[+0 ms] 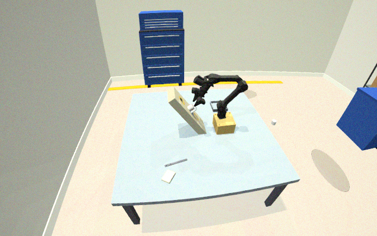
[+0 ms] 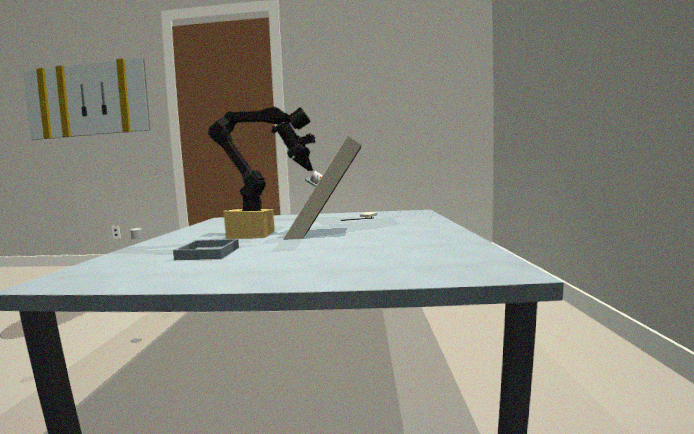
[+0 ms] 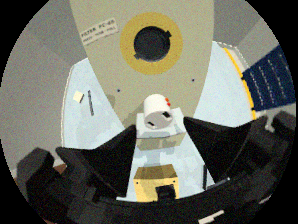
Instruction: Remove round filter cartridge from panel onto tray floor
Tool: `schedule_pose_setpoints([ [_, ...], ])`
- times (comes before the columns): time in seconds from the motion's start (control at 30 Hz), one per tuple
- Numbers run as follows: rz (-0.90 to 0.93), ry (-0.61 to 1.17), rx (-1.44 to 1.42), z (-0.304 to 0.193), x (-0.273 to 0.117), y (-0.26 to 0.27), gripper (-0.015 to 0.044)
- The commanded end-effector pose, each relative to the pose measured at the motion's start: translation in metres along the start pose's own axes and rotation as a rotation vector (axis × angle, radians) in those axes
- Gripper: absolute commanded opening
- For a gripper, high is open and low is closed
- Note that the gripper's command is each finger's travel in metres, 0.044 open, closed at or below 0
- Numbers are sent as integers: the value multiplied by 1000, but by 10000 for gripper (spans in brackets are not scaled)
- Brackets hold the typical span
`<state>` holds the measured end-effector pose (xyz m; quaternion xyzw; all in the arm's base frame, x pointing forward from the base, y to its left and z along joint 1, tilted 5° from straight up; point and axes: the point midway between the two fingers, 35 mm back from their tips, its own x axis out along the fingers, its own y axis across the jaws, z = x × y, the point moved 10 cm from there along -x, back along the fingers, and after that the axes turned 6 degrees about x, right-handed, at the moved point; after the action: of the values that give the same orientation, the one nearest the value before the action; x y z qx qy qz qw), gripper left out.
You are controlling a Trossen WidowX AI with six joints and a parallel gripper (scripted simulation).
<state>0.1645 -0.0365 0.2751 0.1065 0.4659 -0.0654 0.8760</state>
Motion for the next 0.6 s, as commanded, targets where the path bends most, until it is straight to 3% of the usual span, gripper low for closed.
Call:
schedule_pose_setpoints([
  [0.0,-3,2,4,0,7,0,305],
  [0.57,-3,1,4,-1,34,0,305],
])
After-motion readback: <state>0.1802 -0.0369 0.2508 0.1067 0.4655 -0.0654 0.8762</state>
